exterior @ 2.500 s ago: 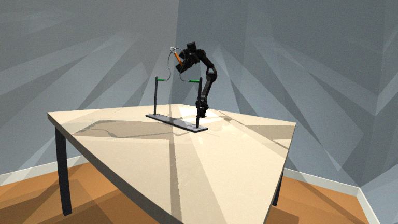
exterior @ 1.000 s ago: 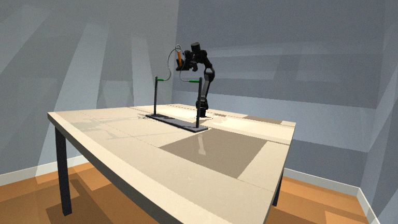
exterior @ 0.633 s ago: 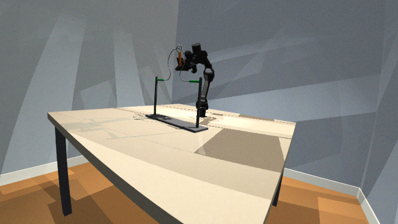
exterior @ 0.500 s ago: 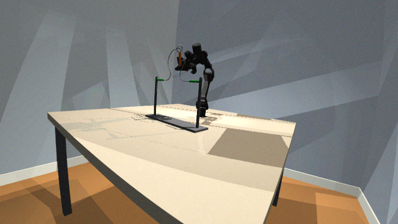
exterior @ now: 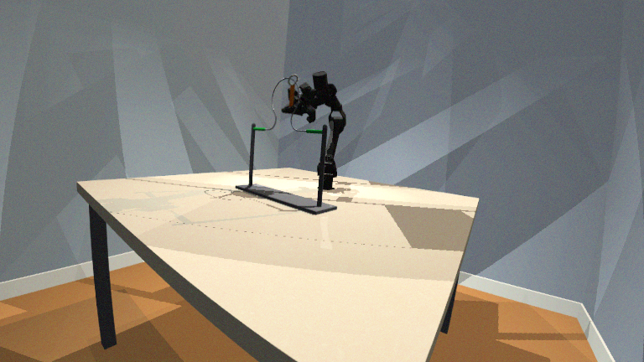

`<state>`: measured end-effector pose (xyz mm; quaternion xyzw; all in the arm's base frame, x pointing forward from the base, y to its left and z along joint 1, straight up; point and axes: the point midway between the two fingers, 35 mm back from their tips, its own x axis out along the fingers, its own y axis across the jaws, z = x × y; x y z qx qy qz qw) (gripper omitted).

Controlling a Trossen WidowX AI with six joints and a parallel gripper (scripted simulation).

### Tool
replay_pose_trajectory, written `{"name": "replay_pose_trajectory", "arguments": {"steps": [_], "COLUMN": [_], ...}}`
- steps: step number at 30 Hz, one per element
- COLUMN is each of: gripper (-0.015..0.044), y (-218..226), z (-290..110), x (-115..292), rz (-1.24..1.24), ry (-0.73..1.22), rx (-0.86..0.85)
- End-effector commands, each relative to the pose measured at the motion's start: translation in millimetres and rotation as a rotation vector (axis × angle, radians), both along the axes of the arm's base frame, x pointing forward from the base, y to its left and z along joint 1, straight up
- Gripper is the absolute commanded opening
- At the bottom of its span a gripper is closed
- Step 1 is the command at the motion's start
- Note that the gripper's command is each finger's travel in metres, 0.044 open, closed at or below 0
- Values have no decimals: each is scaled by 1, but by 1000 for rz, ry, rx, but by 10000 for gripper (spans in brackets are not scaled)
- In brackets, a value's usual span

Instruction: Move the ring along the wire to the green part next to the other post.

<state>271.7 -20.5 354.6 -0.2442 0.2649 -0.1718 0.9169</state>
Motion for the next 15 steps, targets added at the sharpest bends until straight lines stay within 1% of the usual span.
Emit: {"name": "replay_pose_trajectory", "arguments": {"steps": [1, 15], "gripper": [-150, -150], "y": [-1, -6], "z": [1, 5], "x": [0, -1], "rz": [1, 0], "ry": [2, 17], "rx": [-48, -228]}}
